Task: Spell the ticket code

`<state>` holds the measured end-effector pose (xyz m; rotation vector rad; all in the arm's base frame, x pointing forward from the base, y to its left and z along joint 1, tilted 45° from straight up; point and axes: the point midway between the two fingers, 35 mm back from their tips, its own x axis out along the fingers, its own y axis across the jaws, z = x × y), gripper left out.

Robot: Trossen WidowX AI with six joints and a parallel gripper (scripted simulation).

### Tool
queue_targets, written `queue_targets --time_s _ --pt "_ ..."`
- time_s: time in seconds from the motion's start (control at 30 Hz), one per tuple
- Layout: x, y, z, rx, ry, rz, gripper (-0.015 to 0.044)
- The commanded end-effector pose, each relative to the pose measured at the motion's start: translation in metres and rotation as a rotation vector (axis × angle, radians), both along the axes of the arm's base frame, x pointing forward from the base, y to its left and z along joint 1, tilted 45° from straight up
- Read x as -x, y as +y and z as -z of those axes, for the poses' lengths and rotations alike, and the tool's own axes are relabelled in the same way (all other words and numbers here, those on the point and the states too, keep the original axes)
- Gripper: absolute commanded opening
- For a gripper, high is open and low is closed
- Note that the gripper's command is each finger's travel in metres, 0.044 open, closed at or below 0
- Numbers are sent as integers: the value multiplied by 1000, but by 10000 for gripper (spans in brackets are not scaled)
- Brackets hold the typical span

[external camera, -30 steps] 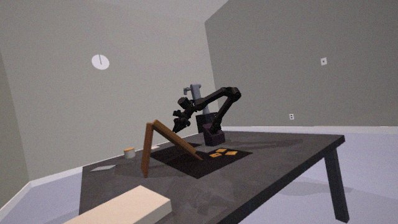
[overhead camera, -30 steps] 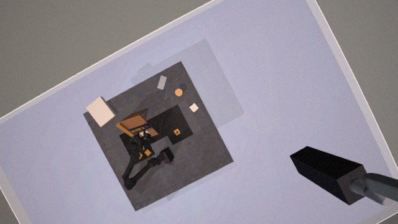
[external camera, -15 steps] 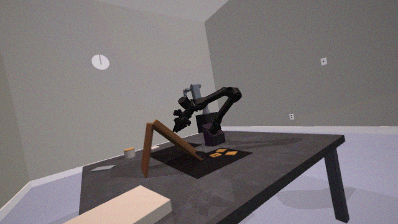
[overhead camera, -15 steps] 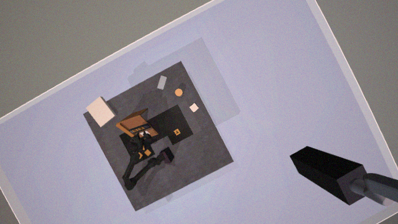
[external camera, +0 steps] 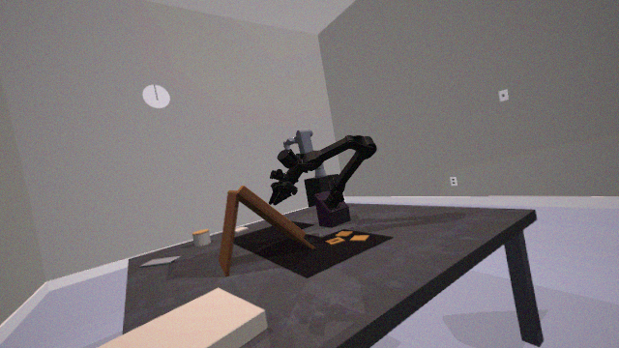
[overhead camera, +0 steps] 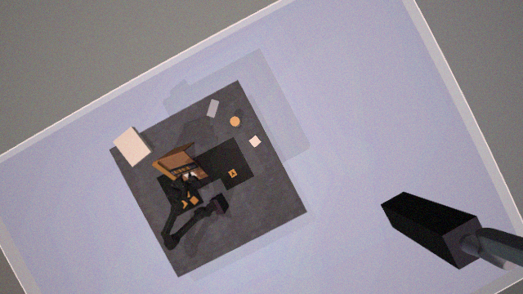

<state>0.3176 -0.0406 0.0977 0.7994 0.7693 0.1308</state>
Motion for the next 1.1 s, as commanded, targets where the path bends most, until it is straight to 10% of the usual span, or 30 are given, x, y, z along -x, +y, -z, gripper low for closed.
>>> queue_targets --time_s 0.0,0.5,0.87,1.07 --pt "0 0 -3 4 -9 -4 295" --pt "-1 0 -6 4 -9 -4 295" --pt "0 0 -3 0 -1 0 6" --pt "0 0 -3 0 -1 0 0"
